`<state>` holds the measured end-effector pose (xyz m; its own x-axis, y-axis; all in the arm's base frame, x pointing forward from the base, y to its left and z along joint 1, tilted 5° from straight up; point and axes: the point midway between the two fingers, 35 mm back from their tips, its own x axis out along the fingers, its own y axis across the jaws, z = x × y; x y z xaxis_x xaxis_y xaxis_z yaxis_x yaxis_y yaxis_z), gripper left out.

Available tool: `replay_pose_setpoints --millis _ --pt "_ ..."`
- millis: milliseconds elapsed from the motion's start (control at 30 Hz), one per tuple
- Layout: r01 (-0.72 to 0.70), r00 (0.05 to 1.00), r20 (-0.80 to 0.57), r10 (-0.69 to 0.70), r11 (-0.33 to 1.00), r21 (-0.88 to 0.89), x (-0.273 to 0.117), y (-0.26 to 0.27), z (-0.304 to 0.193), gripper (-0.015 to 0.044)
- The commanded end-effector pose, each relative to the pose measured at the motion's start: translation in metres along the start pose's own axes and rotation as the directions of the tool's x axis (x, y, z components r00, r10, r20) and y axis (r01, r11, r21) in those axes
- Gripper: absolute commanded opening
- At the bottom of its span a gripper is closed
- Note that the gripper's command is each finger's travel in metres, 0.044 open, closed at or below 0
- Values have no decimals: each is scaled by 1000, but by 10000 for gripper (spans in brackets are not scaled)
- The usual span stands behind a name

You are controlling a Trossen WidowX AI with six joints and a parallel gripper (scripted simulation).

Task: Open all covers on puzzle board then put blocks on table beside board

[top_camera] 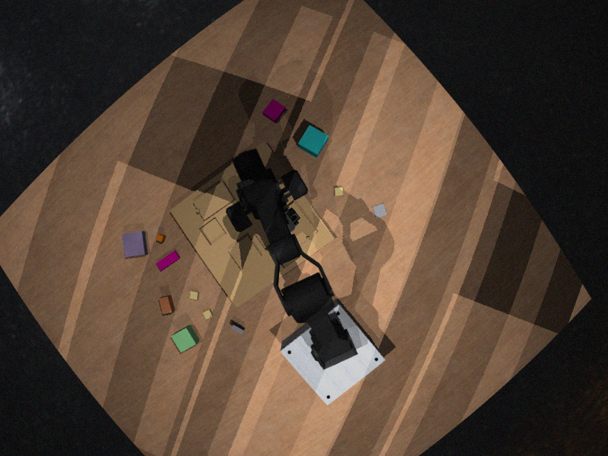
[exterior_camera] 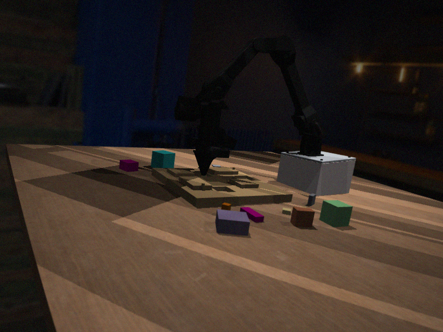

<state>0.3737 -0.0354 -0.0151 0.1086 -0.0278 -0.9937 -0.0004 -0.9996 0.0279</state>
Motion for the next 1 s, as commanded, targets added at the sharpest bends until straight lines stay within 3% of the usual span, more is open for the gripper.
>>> replay_pose_setpoints --millis 0,700,867,967 --pt "-4 1000 -5 4 1000 5 1 1 -5 0" --pt "-4 1000 -5 4 1000 5 -12 1 -5 0" --pt "-2 1000 -2 2 1000 3 -31 1 -5 131" --pt "-3 1000 -4 3 1000 5 -53 1 -5 144"
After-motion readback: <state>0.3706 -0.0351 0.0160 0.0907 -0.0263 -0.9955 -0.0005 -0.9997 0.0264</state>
